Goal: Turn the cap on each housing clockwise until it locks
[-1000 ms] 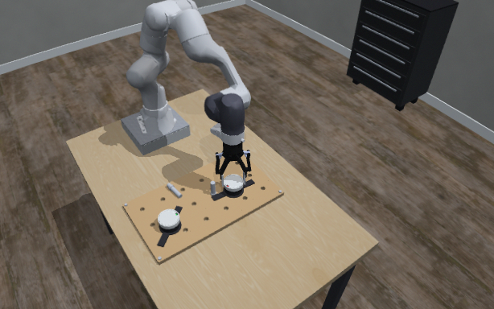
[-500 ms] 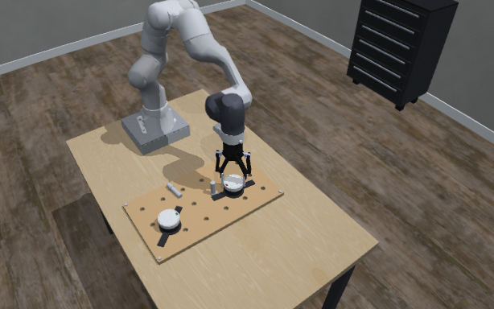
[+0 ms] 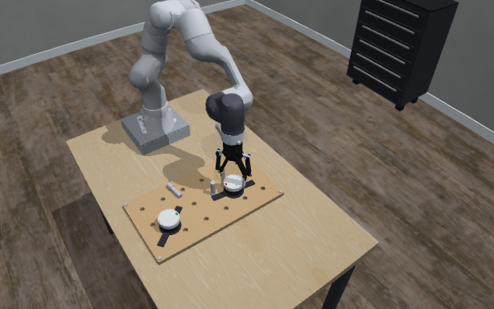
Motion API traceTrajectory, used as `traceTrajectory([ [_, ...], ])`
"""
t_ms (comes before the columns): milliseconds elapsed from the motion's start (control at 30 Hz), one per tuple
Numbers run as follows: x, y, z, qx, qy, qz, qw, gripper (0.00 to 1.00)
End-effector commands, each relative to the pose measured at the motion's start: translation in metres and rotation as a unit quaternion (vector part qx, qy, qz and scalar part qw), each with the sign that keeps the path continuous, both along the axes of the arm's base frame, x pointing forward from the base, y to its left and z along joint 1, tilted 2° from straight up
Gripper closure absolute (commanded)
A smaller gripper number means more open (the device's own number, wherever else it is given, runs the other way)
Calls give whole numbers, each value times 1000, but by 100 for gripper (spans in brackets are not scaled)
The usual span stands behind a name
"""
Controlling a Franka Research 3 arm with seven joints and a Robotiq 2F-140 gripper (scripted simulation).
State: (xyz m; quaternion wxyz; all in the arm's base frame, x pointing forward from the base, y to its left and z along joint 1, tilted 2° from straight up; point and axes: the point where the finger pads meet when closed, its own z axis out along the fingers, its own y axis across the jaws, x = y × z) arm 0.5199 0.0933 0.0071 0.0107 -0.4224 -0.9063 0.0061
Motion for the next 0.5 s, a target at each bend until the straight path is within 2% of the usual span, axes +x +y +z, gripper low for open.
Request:
traceTrajectory([
  [0,-4,1,-3,-6,6,-68,998,90],
  [233,-4,1,-3,-8,5,-141,990,90],
  [467,-4,1,-3,-8,5,-154,988,90],
])
